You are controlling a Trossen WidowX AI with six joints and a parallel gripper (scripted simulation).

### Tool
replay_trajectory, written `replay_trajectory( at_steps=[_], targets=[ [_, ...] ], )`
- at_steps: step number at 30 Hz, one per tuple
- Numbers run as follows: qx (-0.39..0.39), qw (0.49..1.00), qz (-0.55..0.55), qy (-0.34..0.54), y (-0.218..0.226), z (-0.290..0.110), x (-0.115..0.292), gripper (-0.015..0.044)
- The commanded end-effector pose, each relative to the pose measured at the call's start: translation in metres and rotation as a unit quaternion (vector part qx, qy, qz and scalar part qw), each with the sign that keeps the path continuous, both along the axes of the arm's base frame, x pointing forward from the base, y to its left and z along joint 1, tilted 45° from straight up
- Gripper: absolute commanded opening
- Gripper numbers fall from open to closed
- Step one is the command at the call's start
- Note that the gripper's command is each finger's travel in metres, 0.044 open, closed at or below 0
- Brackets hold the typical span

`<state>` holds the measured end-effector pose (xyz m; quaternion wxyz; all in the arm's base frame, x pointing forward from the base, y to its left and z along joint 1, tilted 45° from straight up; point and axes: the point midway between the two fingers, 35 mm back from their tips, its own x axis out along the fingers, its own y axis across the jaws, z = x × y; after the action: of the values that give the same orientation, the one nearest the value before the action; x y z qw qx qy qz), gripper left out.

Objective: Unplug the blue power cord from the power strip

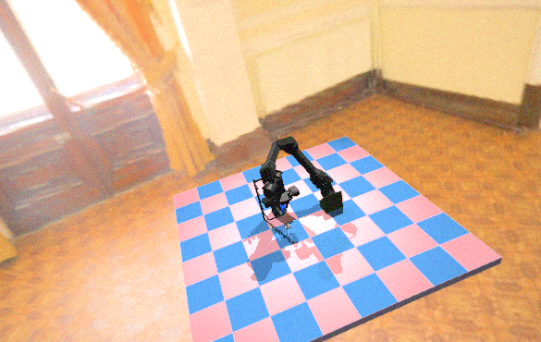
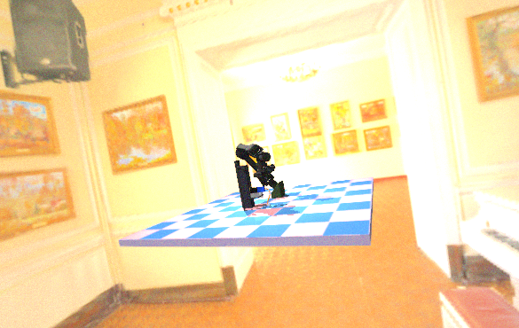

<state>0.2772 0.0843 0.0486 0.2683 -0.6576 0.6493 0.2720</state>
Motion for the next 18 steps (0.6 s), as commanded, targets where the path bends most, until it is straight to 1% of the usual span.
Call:
replay_trajectory(
  at_steps=[1,18],
  targets=[
    [0.007,1.0,0.008,0.0,0.005,0.005,0.001,0.016],
    [0.006,1.0,0.008,0.001,-0.009,0.018,-0.001,0.016]
  ],
)
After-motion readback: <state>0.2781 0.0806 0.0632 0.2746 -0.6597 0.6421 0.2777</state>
